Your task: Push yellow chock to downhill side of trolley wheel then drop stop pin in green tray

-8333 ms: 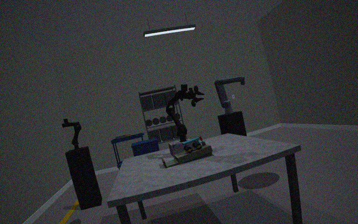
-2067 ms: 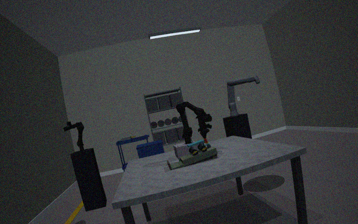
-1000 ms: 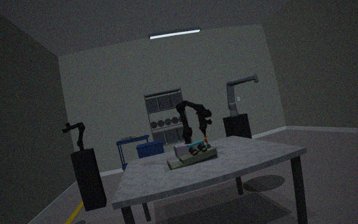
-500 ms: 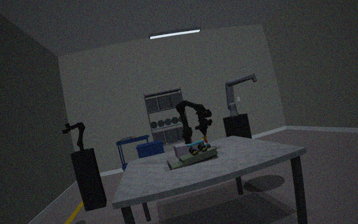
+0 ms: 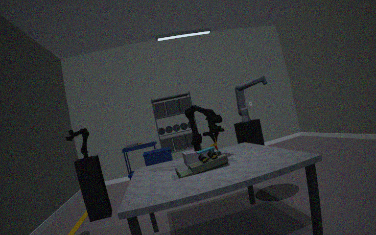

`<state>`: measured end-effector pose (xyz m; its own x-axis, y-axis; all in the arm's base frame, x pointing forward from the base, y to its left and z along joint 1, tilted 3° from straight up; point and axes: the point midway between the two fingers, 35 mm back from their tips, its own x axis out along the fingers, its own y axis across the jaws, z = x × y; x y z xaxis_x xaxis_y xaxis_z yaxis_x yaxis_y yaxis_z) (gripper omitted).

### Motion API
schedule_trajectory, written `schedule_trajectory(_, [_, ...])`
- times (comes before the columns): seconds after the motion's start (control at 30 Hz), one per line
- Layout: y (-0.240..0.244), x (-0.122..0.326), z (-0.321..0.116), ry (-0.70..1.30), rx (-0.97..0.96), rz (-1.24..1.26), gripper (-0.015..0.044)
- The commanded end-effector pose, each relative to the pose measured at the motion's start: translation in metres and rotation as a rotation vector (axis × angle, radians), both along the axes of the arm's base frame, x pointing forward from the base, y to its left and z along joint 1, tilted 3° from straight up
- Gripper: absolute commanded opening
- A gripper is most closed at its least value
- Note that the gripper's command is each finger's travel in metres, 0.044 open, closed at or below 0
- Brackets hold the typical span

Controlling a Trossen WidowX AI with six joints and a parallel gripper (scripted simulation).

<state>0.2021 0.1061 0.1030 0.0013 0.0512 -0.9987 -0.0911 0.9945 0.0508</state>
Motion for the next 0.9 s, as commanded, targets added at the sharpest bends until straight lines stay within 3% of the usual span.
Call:
schedule_trajectory(0.0, [-0.0004, 0.0005, 0.0011, 0.0, -0.001, -0.145, 0.0])
schedule_trajectory(0.87, [-0.0003, 0.0007, 0.001, 0.043, -0.001, -0.937, 0.0])
